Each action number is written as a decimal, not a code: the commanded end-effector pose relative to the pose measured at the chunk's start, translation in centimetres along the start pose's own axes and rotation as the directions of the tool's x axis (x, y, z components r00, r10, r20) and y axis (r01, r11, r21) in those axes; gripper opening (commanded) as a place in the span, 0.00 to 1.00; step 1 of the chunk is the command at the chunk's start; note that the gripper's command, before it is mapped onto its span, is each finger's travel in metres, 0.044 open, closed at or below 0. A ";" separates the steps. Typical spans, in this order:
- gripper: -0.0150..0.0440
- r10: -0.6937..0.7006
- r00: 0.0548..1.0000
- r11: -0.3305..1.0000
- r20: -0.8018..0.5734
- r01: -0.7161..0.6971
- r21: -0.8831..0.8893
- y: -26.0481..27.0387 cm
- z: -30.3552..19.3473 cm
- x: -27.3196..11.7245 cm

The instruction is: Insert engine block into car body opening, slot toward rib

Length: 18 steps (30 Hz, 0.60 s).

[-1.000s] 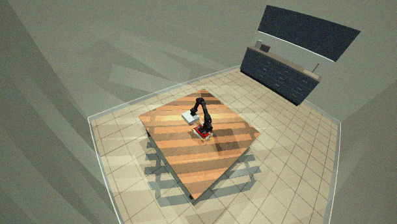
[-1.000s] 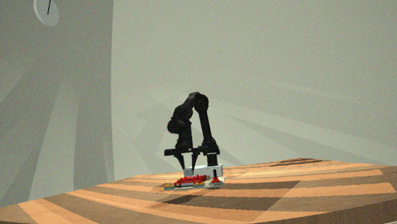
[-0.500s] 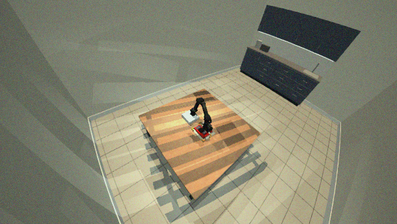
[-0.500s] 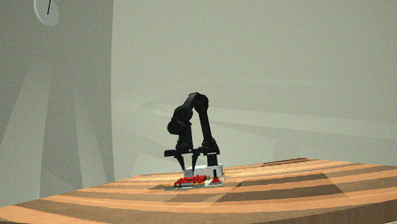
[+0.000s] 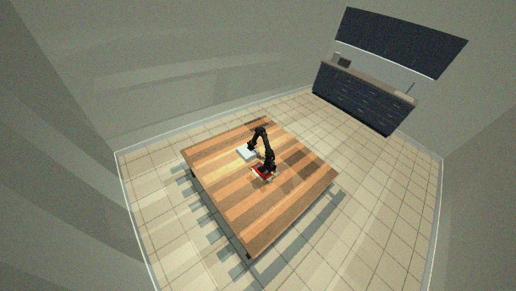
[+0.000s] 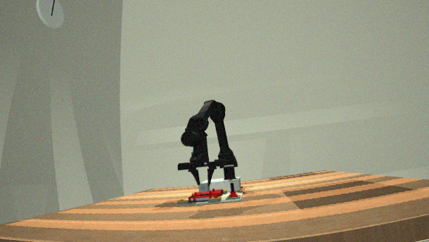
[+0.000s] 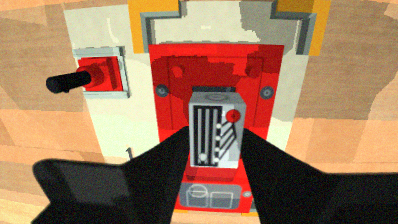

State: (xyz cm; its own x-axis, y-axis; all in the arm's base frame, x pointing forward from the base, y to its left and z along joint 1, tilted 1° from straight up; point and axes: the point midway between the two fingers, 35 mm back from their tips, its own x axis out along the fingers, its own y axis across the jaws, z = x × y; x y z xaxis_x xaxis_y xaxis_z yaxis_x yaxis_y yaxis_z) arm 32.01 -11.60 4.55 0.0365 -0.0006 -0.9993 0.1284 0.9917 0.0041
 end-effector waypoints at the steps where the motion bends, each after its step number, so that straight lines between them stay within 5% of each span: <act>1: 0.52 0.003 1.000 1.000 0.000 -0.003 0.003 0.1 0.0 0.1; 18: 0.52 0.003 1.000 1.000 0.000 -0.003 0.002 0.1 0.0 0.6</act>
State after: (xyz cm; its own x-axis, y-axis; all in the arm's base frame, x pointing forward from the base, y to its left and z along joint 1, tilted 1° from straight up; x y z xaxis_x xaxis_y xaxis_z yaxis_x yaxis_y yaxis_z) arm 32.02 -11.58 4.10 0.0365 -0.0006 -0.9993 0.1277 0.9918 0.0041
